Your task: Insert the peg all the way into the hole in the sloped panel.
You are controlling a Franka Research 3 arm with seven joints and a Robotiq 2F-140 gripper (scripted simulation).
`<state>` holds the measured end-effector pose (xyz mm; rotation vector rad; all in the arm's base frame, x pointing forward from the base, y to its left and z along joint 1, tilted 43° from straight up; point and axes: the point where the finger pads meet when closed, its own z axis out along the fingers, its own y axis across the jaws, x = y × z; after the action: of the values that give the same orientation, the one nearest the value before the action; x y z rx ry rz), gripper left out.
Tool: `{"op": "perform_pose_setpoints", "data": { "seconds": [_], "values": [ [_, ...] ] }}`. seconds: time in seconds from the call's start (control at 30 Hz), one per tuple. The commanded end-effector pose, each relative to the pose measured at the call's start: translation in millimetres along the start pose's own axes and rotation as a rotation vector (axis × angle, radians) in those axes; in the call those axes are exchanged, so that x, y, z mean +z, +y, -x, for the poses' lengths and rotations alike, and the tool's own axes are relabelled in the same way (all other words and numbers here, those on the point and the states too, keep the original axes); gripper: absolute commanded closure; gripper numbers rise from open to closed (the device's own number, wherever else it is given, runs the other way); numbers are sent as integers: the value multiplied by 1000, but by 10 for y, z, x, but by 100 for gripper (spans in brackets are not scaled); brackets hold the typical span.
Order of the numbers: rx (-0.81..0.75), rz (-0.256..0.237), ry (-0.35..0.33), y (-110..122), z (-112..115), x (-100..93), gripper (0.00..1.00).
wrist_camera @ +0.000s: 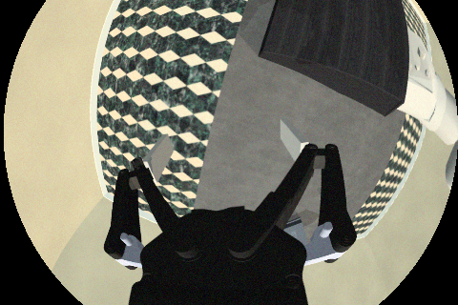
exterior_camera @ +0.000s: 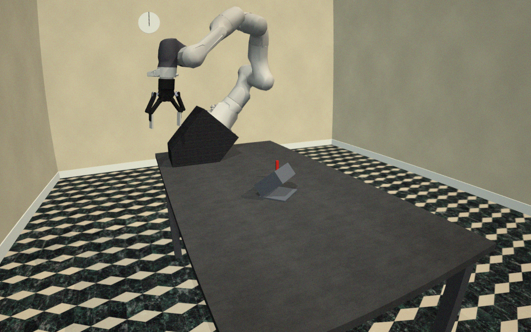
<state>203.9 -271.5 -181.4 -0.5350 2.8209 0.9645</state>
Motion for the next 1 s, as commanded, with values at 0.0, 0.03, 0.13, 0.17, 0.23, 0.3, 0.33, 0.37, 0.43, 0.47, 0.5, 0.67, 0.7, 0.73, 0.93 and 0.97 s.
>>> {"op": "perform_pose_setpoints", "data": {
  "seconds": [0.0,0.03,0.13,0.17,0.23,0.3,0.33,0.37,0.43,0.47,0.5,0.67,0.7,0.73,0.93,0.97],
  "values": [
    [16,-4,-6,15,149,-14,0],
    [33,-8,-12,33,309,-31,0],
    [93,-18,-35,144,886,-79,0],
    [112,-20,-42,195,1069,-88,0],
    [148,-20,-55,307,1402,-99,0],
    [187,-18,-67,456,1752,-100,0],
    [207,-17,-73,540,1923,-96,0],
    [226,-14,-78,631,2090,-89,0],
    [266,-8,-86,830,2409,-67,0],
    [266,-8,-86,830,2409,-67,0],
    [266,-8,-86,830,2409,-67,0],
    [364,16,-98,1423,3110,36,0],
    [384,22,-99,1554,3231,64,0],
    [404,27,-99,1688,3346,95,0],
    [481,57,-90,2548,3894,318,0],
    [492,62,-87,2699,3961,362,0]
  ]
}}
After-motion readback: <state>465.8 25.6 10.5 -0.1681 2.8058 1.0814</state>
